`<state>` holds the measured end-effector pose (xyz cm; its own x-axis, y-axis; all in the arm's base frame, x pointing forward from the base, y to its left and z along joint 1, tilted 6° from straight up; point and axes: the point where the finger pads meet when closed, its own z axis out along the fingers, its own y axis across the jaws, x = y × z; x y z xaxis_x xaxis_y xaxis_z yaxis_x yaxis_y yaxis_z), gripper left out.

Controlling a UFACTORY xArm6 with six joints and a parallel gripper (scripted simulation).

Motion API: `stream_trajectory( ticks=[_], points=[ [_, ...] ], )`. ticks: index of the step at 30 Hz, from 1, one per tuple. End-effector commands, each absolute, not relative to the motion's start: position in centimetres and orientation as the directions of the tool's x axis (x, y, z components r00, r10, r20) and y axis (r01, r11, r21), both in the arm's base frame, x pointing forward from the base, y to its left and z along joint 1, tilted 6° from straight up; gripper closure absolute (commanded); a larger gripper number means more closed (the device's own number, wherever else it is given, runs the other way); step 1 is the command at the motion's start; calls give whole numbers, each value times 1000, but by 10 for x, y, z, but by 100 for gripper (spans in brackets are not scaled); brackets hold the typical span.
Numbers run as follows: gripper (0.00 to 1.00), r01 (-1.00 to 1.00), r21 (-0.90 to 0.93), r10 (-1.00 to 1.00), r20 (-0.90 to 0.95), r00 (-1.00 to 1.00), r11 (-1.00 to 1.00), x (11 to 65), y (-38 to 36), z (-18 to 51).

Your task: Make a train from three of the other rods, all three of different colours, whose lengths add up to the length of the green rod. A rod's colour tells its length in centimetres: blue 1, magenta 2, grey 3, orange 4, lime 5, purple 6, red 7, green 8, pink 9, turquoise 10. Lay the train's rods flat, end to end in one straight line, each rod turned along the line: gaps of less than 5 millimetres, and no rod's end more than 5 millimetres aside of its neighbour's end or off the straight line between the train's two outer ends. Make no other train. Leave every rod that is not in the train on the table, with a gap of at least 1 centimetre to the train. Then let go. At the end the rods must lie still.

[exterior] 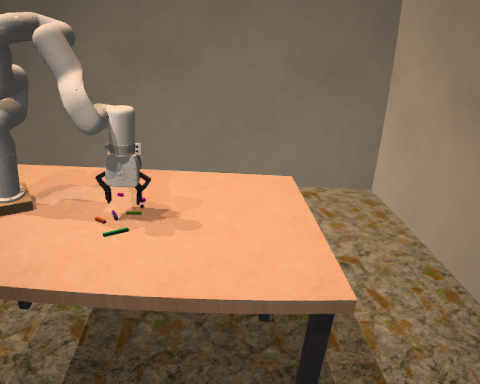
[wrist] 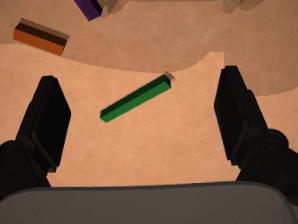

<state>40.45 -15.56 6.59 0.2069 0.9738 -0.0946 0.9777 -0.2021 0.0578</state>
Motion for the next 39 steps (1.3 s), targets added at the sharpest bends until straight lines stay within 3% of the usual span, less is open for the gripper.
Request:
stream_trajectory(
  ticks=[1, 10, 19, 39],
  points=[
    [0, 977, 62, 974, -95, 207, -202, 406, -156, 67],
    [0, 973, 64, 969, -94, 228, -222, 406, -155, 67],
    [0, 926, 77, 923, -82, 375, -369, 409, -148, 66],
    [0, 585, 109, 585, -28, 810, -804, 417, -120, 64]
  ],
)
